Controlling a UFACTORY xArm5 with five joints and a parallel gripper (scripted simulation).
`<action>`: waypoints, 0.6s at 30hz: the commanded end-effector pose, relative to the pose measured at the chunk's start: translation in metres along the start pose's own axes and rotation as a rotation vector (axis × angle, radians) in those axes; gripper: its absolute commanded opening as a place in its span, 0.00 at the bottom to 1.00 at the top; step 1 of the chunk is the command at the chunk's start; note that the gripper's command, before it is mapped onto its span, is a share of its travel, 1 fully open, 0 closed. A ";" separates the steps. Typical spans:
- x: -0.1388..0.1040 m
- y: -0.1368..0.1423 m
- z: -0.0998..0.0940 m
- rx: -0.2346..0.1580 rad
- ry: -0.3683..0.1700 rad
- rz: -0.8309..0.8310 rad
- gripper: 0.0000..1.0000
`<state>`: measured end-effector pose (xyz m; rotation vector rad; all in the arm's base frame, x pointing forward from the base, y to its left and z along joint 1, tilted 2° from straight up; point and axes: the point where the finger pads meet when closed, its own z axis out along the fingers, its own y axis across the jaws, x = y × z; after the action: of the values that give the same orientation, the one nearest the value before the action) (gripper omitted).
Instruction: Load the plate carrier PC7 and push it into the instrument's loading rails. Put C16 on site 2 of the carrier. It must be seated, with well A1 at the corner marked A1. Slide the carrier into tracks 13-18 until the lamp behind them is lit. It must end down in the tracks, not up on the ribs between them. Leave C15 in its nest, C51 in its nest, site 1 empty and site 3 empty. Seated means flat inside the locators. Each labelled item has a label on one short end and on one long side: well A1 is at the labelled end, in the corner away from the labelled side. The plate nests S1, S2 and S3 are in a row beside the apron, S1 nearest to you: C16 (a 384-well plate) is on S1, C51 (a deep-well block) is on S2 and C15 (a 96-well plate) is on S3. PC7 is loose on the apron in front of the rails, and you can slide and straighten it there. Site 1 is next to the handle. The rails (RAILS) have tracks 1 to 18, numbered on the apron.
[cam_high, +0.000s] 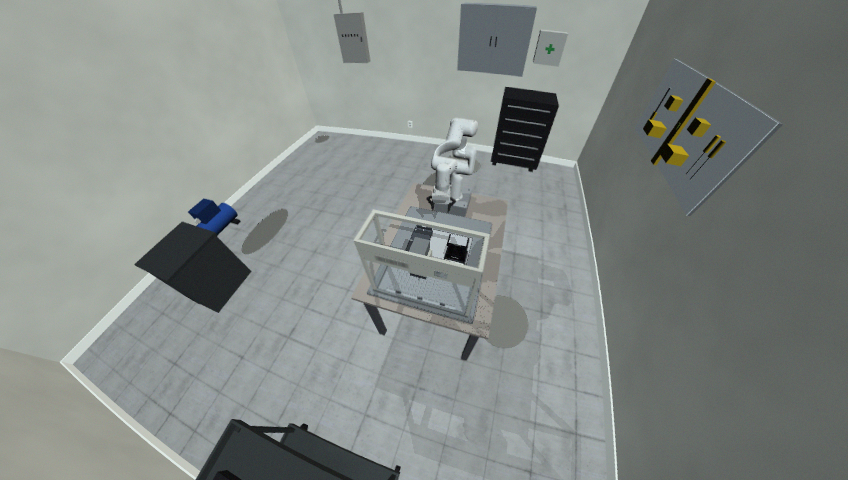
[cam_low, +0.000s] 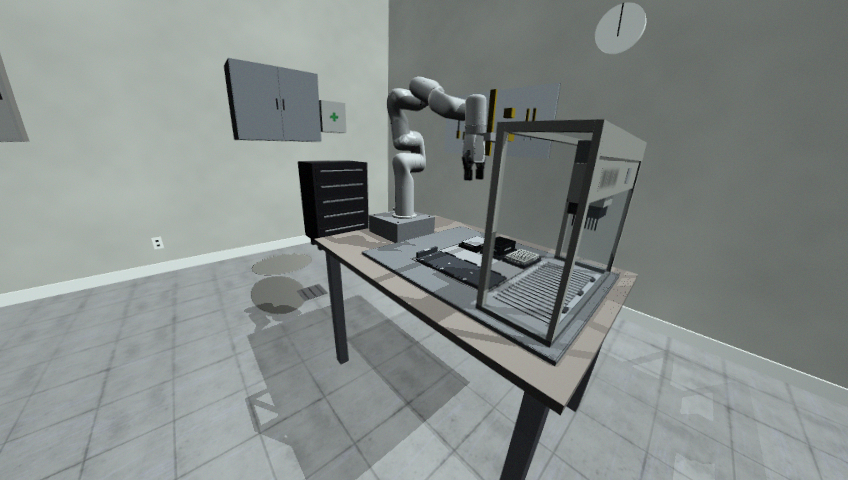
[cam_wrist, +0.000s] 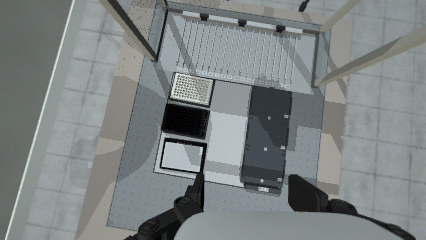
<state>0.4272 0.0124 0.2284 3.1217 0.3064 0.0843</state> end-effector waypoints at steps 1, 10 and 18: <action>-0.002 -0.012 0.014 0.002 -0.001 -0.133 1.00; -0.009 -0.036 0.046 0.009 -0.014 -0.399 1.00; -0.014 -0.056 0.074 0.017 -0.026 -0.632 1.00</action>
<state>0.4082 0.0563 0.1650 2.9324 1.1112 0.0375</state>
